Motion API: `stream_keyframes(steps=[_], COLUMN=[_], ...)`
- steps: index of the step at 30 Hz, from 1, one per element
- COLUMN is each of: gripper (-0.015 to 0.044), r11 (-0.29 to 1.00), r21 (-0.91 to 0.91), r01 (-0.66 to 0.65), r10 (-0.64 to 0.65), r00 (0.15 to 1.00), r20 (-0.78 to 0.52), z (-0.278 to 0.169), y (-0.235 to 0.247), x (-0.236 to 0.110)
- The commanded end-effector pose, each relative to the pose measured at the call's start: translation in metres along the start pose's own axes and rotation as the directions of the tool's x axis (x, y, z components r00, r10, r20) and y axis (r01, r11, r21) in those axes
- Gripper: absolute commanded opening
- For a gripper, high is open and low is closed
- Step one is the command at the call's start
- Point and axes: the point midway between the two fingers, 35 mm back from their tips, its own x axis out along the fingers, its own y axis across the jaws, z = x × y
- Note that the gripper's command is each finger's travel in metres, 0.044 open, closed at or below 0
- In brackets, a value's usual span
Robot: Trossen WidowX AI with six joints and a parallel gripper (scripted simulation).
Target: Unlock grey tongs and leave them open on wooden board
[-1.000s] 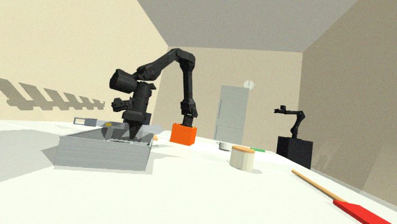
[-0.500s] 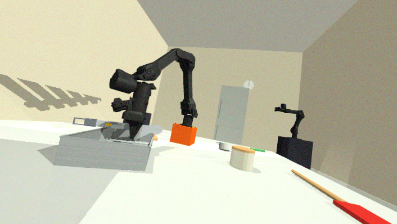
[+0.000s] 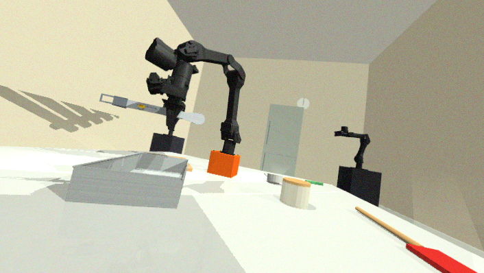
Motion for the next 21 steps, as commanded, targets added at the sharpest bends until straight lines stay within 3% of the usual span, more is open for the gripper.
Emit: stream_keyframes(steps=[1,10,21], gripper=[-0.015,-0.015,-0.015], r11=[1.0,0.999,0.961], r21=[-0.003,0.031,0.277], r01=[0.011,0.017,0.025], r10=[-0.011,-0.017,-0.02], r00=[1.0,1.0,1.0], r20=[-0.023,-0.025,-0.022], z=[-0.003,0.001,0.033], y=[-0.002,-0.008,-0.057], x=[0.0,0.003,0.002])
